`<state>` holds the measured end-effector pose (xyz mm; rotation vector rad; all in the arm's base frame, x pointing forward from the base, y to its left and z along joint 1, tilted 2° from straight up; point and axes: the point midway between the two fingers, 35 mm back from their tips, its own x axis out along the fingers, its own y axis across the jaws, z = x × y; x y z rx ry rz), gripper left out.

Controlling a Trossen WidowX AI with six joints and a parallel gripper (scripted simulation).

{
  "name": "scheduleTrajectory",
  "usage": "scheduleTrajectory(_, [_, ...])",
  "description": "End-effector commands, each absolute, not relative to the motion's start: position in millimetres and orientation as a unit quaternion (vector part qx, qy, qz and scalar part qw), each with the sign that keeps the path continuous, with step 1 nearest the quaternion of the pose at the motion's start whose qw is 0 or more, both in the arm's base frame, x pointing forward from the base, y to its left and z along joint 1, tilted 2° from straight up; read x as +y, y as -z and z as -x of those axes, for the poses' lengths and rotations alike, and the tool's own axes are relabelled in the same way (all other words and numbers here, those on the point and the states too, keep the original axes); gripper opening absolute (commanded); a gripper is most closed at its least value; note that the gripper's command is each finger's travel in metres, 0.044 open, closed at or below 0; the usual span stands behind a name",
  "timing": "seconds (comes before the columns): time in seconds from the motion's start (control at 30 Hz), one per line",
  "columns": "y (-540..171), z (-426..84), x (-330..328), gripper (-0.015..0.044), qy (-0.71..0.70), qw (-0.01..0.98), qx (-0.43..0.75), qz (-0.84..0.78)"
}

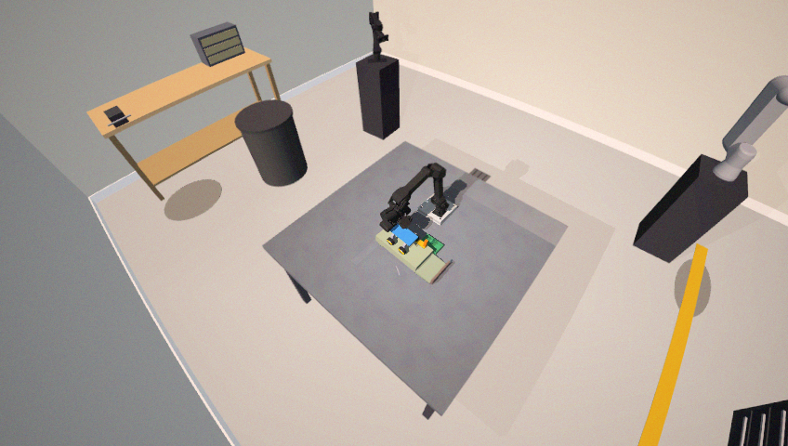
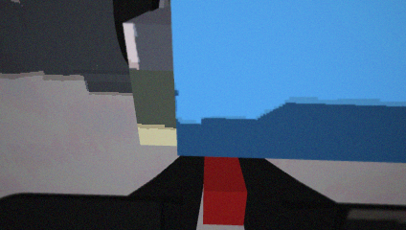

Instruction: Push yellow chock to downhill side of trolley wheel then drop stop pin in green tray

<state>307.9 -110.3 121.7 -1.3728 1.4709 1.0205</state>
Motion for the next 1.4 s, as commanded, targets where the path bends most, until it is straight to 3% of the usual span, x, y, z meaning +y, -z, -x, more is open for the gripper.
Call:
scheduleTrajectory(0.0, [-125.8,-308.1,-109.7,0.0,-0.408,0.427,0.589,0.551])
scheduleTrajectory(1.37, [-143.5,-307.2,-104.9,0.0,-0.408,0.427,0.589,0.551])
